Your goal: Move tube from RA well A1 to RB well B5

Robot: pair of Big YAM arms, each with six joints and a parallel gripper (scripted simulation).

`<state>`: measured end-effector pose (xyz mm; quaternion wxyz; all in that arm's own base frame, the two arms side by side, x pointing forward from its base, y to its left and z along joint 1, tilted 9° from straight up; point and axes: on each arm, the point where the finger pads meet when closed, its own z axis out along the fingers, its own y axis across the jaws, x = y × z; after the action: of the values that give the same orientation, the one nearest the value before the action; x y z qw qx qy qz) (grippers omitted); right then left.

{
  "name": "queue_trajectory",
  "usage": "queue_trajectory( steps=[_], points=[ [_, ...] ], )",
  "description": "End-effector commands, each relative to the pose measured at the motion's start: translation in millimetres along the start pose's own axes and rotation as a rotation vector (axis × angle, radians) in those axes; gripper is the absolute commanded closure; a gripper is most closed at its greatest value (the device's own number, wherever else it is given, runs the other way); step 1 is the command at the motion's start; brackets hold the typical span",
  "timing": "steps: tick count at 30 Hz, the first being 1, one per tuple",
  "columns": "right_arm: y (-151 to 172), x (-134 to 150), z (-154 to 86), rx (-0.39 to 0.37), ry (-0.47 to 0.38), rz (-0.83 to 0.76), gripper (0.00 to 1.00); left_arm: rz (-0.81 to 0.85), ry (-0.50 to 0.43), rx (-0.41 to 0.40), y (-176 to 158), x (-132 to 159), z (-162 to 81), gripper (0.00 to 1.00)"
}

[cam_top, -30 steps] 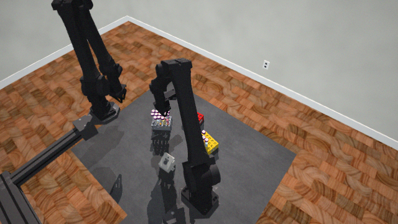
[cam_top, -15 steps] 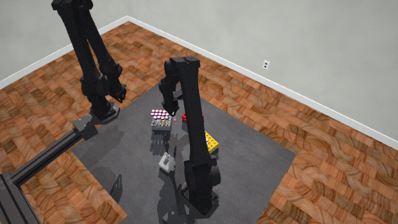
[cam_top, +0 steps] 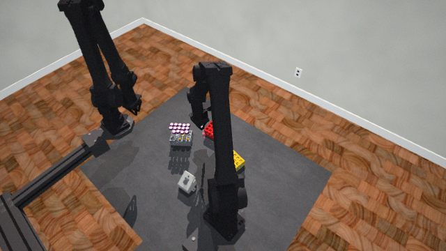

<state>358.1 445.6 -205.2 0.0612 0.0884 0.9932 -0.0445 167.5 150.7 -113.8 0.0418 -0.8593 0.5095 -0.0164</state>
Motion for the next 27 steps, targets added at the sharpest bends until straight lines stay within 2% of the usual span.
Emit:
queue_trajectory(
  steps=[1, 2, 4, 12, 15, 18, 22, 27],
  points=[
    [13.0, -16.2, -24.3, -0.053, -0.028, -0.019, 1.00, 0.000, -0.002, 0.006, -2.6, -0.7, -0.7, 0.70],
    [33.1, -13.4, -35.2, -0.084, -0.044, -0.041, 1.00, 0.000, -0.002, 0.006, -2.6, -0.7, -0.7, 0.70],
    [7.2, -22.2, -24.1, -0.052, -0.028, -0.023, 1.00, 0.000, -0.002, 0.006, -2.6, -0.7, -0.7, 0.70],
    [-2.3, -45.3, -26.6, -0.058, -0.033, -0.018, 1.00, 0.000, -0.002, 0.006, -2.6, -0.7, -0.7, 0.70],
    [5.9, -31.7, -29.3, -0.059, -0.037, -0.145, 1.00, 0.000, -0.002, 0.006, -2.6, -0.7, -0.7, 0.70],
    [5.9, -31.6, -29.3, -0.059, -0.037, -0.178, 1.00, 0.000, -0.002, 0.006, -2.6, -0.7, -0.7, 0.70],
    [-1.0, -43.2, -27.3, -0.054, -0.040, -0.288, 1.00, 0.000, -0.002, 0.006, -2.6, -0.7, -0.7, 0.70],
    [1.3, -39.6, -27.9, -0.052, -0.044, -0.462, 1.00, 0.000, -0.002, 0.006, -2.6, -0.7, -0.7, 0.70]
  ],
)
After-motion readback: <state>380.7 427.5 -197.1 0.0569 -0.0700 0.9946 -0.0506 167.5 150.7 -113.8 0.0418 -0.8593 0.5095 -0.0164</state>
